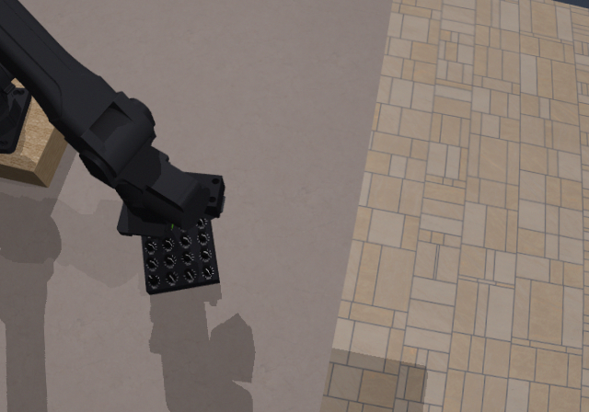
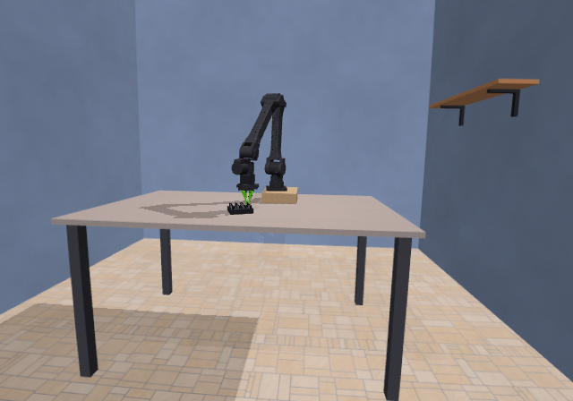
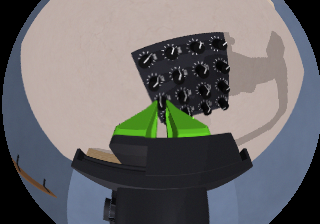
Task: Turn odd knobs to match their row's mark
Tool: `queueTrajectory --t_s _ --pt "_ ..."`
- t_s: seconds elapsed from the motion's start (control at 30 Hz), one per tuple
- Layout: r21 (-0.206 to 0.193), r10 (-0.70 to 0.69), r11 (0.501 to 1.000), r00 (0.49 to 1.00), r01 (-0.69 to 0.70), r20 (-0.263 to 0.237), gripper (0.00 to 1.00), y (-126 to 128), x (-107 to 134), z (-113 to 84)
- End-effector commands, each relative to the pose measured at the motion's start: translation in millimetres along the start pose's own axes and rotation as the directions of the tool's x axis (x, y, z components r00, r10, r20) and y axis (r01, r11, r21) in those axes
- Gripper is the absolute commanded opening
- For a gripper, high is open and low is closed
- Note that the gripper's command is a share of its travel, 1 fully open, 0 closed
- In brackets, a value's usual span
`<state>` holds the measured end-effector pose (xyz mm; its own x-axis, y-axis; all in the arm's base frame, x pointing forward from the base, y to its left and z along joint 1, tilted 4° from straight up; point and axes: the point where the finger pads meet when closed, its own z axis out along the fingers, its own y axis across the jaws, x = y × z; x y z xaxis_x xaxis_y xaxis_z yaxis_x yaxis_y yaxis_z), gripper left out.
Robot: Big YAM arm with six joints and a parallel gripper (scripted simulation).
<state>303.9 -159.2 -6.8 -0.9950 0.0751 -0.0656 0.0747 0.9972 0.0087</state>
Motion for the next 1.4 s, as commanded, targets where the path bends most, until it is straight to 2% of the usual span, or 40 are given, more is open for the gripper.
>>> queueTrajectory --t_s 0.0,0.23,0.57,1.0,1.07,1.37 --pt "0.014 0.049 0.999 0.998 -0.049 0.029 0.08 -4.6 -10.5 -5.6" --pt "0.01 0.167 0.986 0.986 -0.167 0.031 0.08 -4.6 -10.5 -5.6" --pt "0.007 0.35 0.937 0.936 -0.351 0.032 0.08 -5.0 -10.4 -5.6" --pt "-0.004 0.641 0.768 0.767 -0.641 0.033 0.08 -5.1 -10.3 -5.6" --pt "-0.004 0.641 0.768 0.767 -0.641 0.033 0.08 -5.1 -10.3 -5.6" --pt "-0.009 0.775 0.632 0.632 -0.775 0.031 0.08 -5.1 -10.2 -5.6"
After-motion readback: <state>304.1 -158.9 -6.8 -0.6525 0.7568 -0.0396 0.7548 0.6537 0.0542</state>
